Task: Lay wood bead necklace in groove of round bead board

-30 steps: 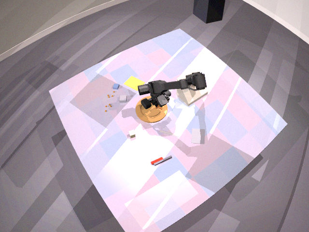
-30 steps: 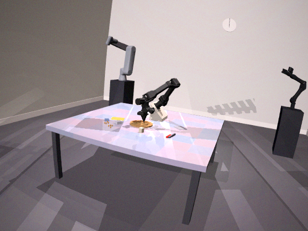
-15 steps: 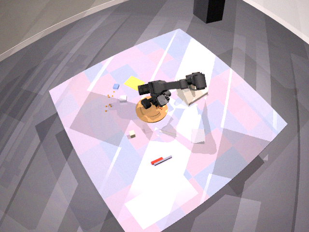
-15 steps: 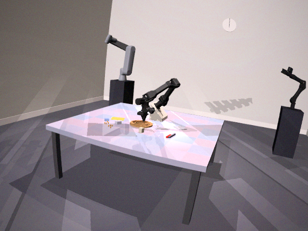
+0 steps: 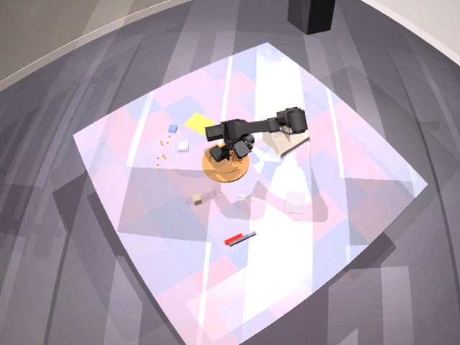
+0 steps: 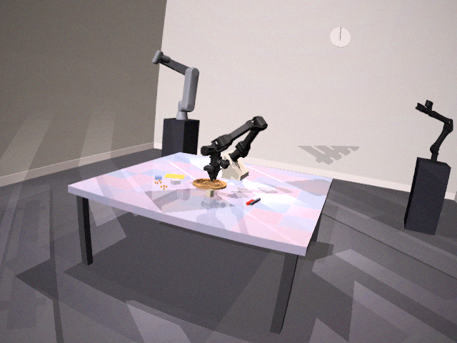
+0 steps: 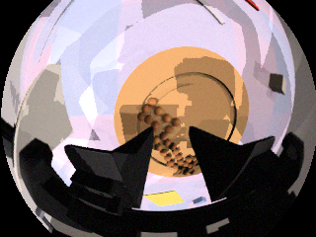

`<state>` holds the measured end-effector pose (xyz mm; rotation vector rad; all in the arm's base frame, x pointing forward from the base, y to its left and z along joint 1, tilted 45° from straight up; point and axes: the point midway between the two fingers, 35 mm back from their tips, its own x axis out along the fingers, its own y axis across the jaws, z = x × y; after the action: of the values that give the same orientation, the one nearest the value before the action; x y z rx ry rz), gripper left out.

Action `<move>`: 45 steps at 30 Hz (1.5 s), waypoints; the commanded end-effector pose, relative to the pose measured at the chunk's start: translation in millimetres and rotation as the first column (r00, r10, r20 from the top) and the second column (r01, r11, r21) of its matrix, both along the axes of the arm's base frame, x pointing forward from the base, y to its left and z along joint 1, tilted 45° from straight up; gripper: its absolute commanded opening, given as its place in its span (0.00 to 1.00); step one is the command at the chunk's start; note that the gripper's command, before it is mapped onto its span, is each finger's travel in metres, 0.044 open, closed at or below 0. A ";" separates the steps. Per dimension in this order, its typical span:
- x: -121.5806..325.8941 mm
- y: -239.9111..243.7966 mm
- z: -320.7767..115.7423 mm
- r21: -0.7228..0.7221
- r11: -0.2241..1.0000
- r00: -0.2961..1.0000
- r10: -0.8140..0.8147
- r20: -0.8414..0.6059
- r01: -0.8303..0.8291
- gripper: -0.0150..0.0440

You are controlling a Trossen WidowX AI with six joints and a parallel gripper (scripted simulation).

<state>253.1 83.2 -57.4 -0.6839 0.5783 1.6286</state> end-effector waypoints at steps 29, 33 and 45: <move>-1.7 -5.8 6.6 0.004 1.000 1.000 0.004 -0.013 -0.003 1.00; -1.7 -5.8 6.6 0.004 1.000 1.000 0.004 -0.013 -0.003 1.00; 0.8 -18.3 7.5 -0.322 0.766 0.546 -0.629 -0.553 0.556 0.68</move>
<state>250.6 72.2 -49.8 -0.2433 0.9985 1.3775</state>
